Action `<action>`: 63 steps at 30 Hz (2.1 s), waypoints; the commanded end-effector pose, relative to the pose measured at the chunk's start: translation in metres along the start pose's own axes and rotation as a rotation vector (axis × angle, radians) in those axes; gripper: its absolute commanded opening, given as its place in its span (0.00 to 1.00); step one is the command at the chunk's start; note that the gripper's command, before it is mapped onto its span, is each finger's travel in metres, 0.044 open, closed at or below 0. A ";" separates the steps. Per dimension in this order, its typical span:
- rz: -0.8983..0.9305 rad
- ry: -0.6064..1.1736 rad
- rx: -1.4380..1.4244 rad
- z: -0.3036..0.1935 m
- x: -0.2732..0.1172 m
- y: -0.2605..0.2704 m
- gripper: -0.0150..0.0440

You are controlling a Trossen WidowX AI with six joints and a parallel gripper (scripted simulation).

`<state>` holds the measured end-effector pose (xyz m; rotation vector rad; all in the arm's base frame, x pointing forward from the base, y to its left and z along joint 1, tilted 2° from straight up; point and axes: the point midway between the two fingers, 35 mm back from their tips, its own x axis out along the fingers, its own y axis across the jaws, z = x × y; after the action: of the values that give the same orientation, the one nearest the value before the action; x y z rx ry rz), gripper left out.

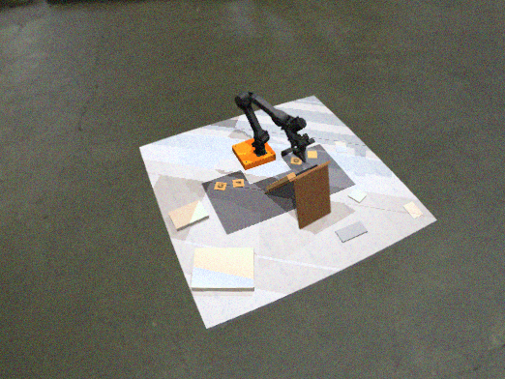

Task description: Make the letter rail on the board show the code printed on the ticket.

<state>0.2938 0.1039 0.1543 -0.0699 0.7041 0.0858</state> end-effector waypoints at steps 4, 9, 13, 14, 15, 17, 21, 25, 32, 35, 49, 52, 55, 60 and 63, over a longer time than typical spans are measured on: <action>0.017 0.213 -0.004 0.018 0.007 0.015 0.25; 0.018 0.415 -0.001 0.026 0.012 0.025 0.25; 0.013 0.579 0.011 0.029 0.014 0.032 0.25; 0.011 0.613 0.014 0.030 0.014 0.033 0.25; 0.010 0.633 0.016 0.030 0.014 0.034 0.25; 0.009 0.640 0.017 0.030 0.014 0.034 0.25; 0.009 0.640 0.017 0.030 0.014 0.033 0.25; 0.009 0.640 0.017 0.029 0.016 0.033 0.25; 0.009 0.639 0.017 0.029 0.021 0.033 0.25; 0.009 0.639 0.017 0.029 0.023 0.033 0.25; 0.009 0.638 0.017 0.032 0.029 0.033 0.25; 0.009 0.638 0.017 0.033 0.031 0.034 0.25; 0.009 0.638 0.017 0.033 0.032 0.034 0.25; 0.009 0.638 0.017 0.034 0.034 0.034 0.25; 0.009 0.638 0.017 0.034 0.036 0.034 0.25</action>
<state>0.3365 0.1413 0.1541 -0.0801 1.3508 0.0579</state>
